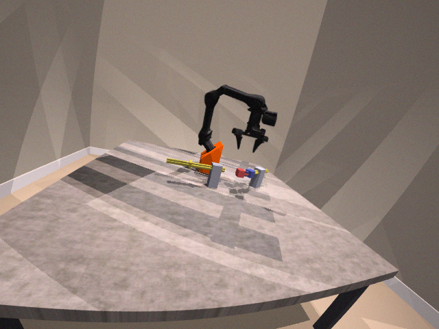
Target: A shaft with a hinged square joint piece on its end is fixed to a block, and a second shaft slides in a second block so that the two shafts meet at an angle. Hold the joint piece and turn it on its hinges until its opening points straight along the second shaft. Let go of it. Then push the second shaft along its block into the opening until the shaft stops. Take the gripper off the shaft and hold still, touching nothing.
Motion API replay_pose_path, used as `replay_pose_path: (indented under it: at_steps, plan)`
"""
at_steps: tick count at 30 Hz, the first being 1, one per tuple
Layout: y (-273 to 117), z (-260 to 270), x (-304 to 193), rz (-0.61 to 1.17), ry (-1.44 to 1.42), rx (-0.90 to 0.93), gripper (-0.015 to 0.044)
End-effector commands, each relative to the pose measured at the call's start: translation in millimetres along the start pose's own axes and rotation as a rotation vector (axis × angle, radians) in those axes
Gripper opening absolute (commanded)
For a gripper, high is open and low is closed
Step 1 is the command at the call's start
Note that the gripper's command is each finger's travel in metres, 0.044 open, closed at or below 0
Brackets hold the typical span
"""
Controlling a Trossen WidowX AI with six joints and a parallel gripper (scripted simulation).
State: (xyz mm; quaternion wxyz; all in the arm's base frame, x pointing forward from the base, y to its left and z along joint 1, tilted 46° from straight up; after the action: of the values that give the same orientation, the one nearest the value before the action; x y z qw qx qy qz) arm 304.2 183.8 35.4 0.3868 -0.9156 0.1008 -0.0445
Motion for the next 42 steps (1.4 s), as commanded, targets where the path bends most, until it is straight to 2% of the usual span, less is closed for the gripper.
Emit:
replay_pose_path:
  at_steps: [1, 14, 28, 42]
  plan:
    - [3, -15, 8, 0.001, 0.077, 0.010, 0.0335]
    - [22, -101, 41, 0.006, 0.492, 0.051, 0.0000]
    - [49, -187, 47, 0.006, 0.926, 0.053, 0.0000]
    - [80, -268, 25, -0.010, 1.399, 0.006, 0.0000]
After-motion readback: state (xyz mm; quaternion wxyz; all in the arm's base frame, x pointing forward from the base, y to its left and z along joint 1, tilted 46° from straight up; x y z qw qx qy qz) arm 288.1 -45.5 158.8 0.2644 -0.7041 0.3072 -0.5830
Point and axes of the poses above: the point midway between the two fingers, 35 mm back from their tips, its own y axis out along the fingers, its own z axis across the jaws, x = y × z, the point moved 8 cm from there along -y, back along the fingers, and after that the axes turned 4 degrees about y, right-handed, at the moved point
